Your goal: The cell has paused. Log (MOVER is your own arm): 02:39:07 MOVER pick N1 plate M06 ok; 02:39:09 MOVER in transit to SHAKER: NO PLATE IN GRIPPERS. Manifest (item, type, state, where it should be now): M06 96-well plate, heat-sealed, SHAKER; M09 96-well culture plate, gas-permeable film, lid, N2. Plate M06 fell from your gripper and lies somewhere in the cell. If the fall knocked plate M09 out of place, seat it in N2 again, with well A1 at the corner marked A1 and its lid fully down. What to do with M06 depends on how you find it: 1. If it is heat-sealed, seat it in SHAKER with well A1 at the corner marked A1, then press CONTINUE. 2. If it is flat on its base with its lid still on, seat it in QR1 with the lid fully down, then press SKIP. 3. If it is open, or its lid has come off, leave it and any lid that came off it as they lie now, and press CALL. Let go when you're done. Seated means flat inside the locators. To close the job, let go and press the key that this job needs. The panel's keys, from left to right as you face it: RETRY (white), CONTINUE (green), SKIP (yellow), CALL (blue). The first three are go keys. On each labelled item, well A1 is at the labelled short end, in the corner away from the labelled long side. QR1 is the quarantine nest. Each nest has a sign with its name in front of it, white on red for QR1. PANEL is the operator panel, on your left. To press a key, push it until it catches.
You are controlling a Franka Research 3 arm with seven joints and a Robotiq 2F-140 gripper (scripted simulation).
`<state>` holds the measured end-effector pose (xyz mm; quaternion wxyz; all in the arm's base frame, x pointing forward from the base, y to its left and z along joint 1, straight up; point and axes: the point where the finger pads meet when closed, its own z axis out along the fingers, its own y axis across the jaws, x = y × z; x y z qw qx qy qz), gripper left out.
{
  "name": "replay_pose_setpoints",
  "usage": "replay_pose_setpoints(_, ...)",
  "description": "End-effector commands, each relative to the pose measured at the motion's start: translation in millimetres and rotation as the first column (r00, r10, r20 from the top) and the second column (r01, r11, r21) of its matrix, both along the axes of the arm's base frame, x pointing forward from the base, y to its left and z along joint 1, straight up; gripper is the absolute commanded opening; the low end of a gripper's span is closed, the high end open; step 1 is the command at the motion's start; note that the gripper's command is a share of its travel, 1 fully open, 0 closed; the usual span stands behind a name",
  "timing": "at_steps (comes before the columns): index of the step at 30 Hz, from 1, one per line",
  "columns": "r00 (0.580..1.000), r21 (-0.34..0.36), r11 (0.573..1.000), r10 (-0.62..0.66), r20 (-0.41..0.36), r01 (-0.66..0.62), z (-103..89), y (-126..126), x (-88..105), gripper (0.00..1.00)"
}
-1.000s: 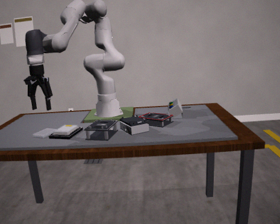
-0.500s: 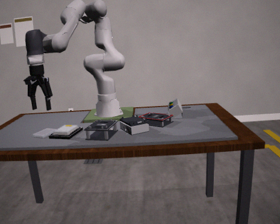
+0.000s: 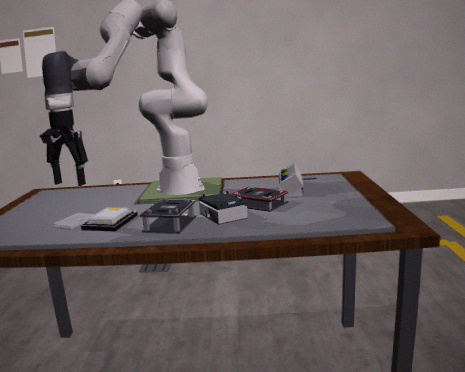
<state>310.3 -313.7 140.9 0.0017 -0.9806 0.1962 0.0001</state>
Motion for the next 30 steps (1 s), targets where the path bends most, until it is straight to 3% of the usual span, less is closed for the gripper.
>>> replay_pose_setpoints(1,1.000,-0.003,1.000,0.000,0.006,0.000,-4.5,-1,2.4,0.70)
replay_pose_setpoints(30,1.000,-0.003,1.000,0.000,0.006,0.000,-78.9,-1,2.9,0.70)
